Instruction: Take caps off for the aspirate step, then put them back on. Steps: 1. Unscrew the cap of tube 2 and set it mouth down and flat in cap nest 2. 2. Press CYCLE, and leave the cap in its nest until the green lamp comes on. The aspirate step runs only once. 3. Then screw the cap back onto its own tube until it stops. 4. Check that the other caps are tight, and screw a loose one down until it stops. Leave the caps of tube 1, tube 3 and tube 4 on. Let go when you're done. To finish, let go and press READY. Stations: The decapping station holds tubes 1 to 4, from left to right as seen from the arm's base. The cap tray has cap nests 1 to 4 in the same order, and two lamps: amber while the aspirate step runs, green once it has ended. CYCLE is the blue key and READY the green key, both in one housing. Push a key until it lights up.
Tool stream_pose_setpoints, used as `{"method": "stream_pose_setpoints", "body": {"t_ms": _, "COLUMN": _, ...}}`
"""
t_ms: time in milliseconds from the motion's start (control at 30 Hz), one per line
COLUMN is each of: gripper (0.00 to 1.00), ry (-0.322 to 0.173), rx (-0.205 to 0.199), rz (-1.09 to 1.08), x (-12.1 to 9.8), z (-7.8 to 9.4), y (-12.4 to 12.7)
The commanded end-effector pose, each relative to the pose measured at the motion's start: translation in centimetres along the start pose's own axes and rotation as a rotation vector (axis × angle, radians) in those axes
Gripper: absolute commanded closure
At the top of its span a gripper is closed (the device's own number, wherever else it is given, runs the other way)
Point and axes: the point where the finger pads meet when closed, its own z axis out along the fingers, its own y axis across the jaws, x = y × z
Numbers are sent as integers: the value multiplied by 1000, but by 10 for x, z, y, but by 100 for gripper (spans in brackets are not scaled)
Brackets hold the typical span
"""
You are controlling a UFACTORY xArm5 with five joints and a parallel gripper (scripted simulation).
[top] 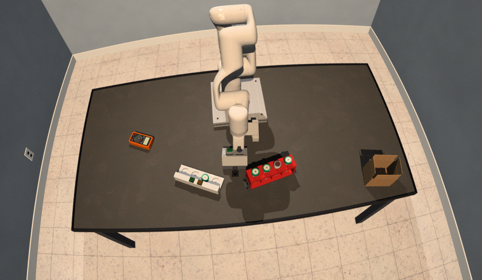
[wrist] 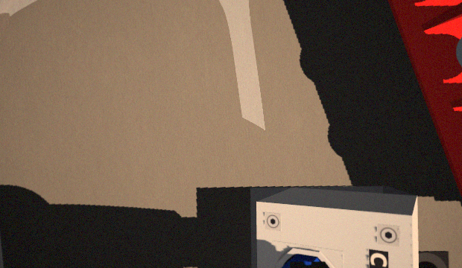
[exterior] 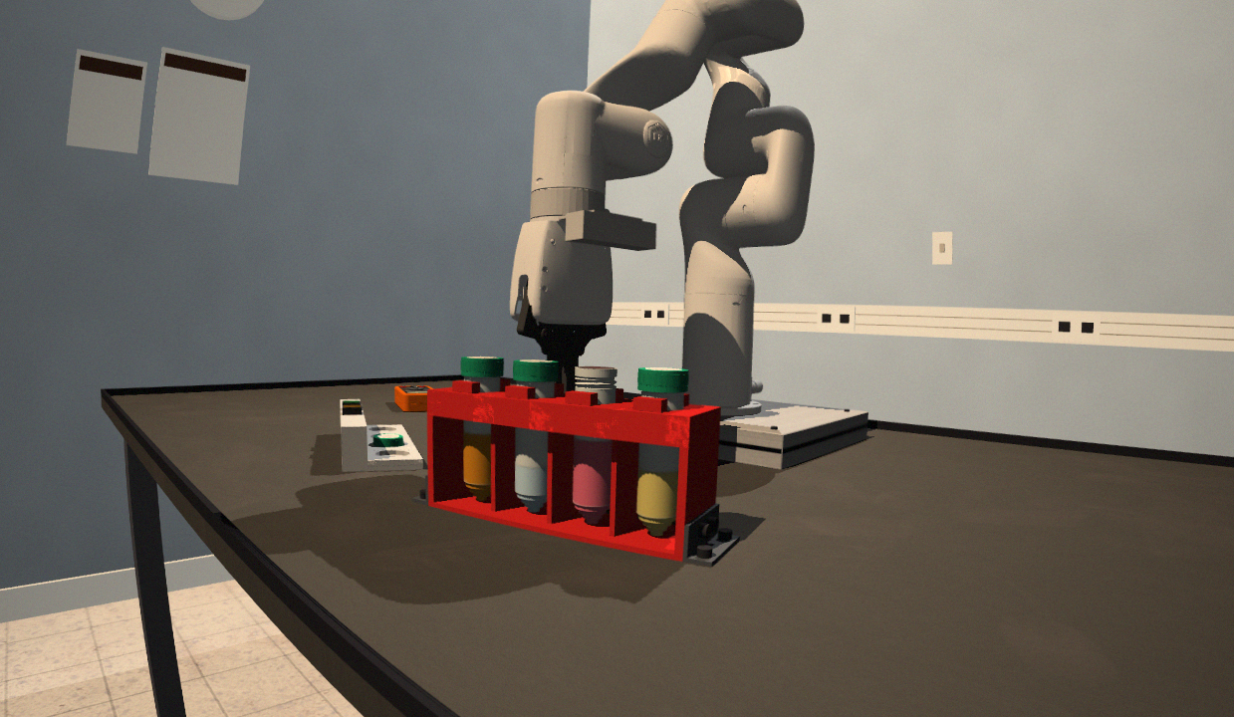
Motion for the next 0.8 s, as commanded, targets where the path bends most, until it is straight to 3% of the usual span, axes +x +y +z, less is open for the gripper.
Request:
{"method": "stream_pose_setpoints", "body": {"t_ms": 0, "gripper": 100, "ry": 2, "rx": -3, "rz": 0, "x": 0, "z": 0, "y": 1}}
{"method": "stream_pose_setpoints", "body": {"t_ms": 767, "gripper": 100, "ry": 2, "rx": -3, "rz": 0, "x": 0, "z": 7, "y": 1}}
